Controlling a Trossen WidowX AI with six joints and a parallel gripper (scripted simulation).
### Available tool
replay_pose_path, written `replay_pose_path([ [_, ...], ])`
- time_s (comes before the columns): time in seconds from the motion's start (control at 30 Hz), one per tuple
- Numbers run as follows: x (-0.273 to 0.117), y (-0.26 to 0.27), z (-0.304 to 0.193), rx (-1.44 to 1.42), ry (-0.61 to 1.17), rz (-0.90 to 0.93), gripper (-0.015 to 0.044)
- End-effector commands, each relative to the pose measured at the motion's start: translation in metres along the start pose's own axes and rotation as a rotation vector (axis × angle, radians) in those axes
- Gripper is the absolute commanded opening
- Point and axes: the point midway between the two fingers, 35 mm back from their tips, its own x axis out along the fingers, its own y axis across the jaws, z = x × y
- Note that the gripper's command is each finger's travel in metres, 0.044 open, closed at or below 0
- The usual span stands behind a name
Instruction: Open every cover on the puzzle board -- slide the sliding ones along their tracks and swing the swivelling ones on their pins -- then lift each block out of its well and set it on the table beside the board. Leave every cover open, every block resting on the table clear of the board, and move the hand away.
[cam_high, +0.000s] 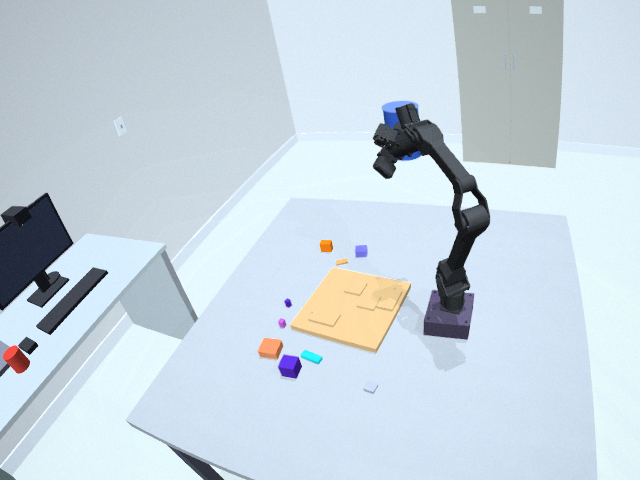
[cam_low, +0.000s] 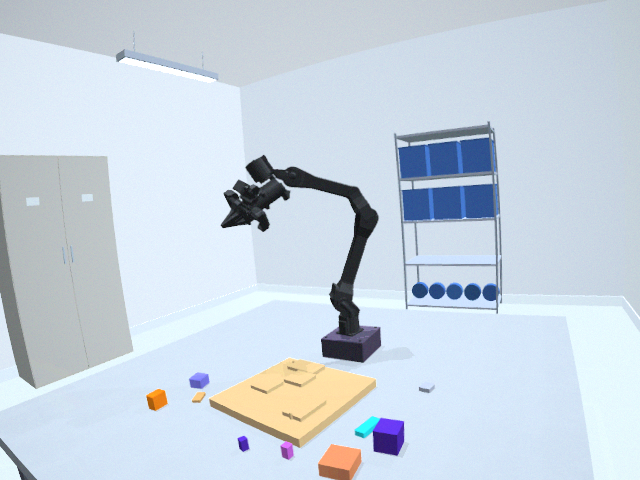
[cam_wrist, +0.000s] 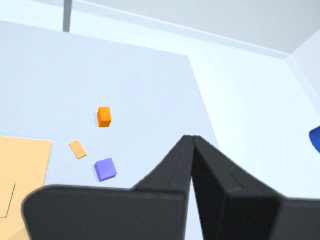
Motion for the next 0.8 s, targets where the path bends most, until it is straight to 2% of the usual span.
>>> replay_pose_path([
  [0.0, 0.018, 0.012, -0.01, 0.038, 0.044, 0.052, 0.0],
  [0.77, 0.096, 0.098, -0.059, 0.168, 0.313, 0.291, 0.0],
])
